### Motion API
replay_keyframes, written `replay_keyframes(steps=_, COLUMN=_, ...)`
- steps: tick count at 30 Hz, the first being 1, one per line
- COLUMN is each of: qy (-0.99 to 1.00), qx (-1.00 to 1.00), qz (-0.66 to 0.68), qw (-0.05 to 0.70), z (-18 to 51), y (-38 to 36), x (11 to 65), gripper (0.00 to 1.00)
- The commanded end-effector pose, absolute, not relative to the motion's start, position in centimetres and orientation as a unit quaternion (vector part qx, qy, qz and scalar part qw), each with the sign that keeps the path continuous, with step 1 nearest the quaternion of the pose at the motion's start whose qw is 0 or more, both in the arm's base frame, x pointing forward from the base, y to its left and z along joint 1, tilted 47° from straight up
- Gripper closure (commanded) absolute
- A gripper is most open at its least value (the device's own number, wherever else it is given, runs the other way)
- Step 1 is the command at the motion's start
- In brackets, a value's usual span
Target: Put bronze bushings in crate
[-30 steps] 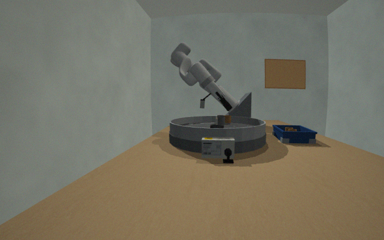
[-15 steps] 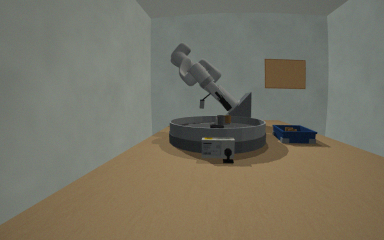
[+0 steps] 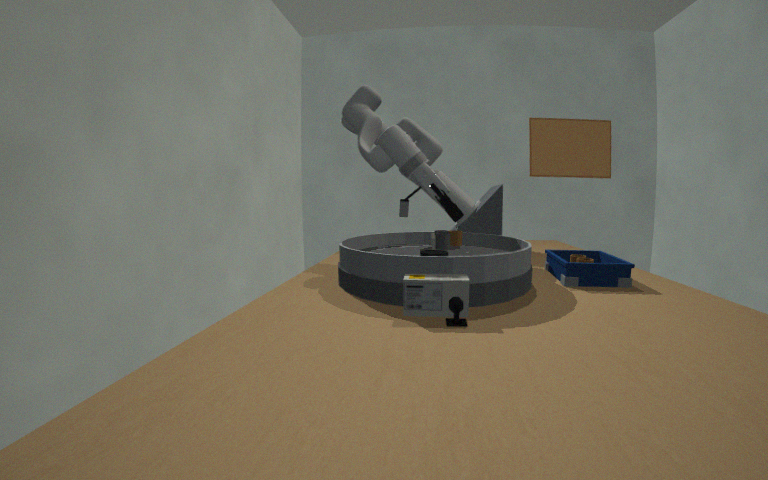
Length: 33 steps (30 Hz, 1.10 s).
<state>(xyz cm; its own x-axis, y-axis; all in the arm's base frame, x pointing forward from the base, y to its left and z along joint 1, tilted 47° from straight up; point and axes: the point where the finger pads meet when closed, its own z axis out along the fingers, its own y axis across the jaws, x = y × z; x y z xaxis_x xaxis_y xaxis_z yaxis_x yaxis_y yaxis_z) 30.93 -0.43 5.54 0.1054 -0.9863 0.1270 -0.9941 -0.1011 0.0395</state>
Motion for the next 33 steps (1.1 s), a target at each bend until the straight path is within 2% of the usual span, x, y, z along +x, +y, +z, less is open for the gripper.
replay_keyframes(steps=1, qy=-0.667, qx=0.742, qz=0.035, qw=0.056, z=5.6, y=-0.4, x=31.1, gripper=0.9)
replay_keyframes(steps=33, qy=-0.667, qx=0.742, qz=0.034, qw=0.056, z=4.0, y=-2.0, x=31.2, gripper=0.9)
